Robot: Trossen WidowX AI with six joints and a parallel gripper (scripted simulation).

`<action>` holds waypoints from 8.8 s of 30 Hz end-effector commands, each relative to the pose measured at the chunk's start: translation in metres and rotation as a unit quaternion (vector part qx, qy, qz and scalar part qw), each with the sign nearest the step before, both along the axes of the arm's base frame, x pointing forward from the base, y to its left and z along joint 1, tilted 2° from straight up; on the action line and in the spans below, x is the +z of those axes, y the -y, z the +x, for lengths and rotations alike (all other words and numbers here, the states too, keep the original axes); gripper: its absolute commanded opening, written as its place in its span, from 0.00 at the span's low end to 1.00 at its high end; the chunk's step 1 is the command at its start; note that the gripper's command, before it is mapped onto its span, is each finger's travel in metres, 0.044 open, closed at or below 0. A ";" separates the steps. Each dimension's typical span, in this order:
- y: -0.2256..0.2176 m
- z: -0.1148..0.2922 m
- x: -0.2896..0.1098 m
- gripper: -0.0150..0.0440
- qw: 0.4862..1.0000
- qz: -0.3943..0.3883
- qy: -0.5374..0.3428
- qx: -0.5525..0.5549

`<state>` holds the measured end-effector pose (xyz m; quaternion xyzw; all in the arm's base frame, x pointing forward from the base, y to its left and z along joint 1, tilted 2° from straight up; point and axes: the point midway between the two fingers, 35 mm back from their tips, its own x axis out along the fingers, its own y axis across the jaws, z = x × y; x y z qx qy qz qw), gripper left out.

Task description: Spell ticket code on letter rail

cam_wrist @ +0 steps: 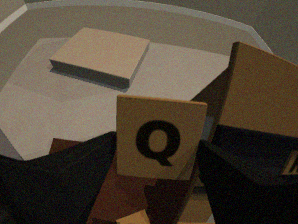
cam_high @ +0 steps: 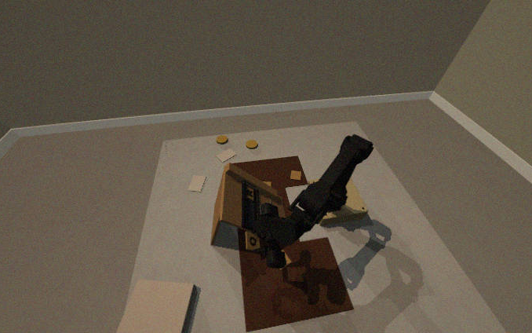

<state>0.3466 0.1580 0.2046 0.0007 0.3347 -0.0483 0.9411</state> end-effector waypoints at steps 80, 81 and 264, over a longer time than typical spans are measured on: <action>-0.001 0.012 -0.048 0.25 0.999 0.040 -0.009 -0.020; -0.001 0.012 -0.048 0.25 0.999 0.040 -0.009 -0.020; 0.090 0.002 -0.052 0.25 0.999 0.036 -0.009 -0.020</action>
